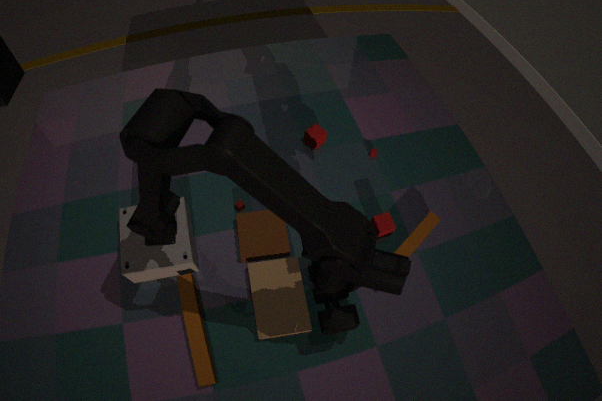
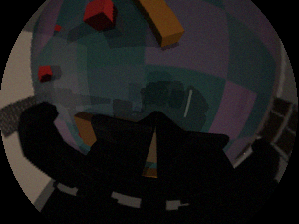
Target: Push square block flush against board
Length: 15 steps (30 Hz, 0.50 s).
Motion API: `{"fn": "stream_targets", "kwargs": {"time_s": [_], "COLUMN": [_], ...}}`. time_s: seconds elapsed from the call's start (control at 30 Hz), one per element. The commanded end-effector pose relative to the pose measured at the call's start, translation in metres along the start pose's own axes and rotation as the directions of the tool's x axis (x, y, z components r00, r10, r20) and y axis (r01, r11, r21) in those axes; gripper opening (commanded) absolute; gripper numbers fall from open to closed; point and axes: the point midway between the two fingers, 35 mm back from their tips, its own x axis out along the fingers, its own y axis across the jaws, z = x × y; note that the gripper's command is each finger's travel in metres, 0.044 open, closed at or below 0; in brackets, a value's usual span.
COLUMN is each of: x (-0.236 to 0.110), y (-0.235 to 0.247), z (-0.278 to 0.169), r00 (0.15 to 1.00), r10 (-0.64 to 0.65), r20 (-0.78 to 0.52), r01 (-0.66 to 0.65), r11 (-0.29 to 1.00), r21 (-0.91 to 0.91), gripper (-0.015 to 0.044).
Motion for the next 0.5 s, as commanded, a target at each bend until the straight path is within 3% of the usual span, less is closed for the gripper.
{"fn": "stream_targets", "kwargs": {"time_s": [0.0,0.47], "x": [0.0261,0.0258], "y": [0.0055,0.0052], "z": [-0.0092,-0.0159], "r00": [0.999,0.999], "r10": [0.015,0.015], "r20": [-0.03,-0.031], "r01": [-0.015,-0.015], "r11": [1.0,1.0], "r21": [0.007,0.007], "gripper": [0.0,0.0]}}
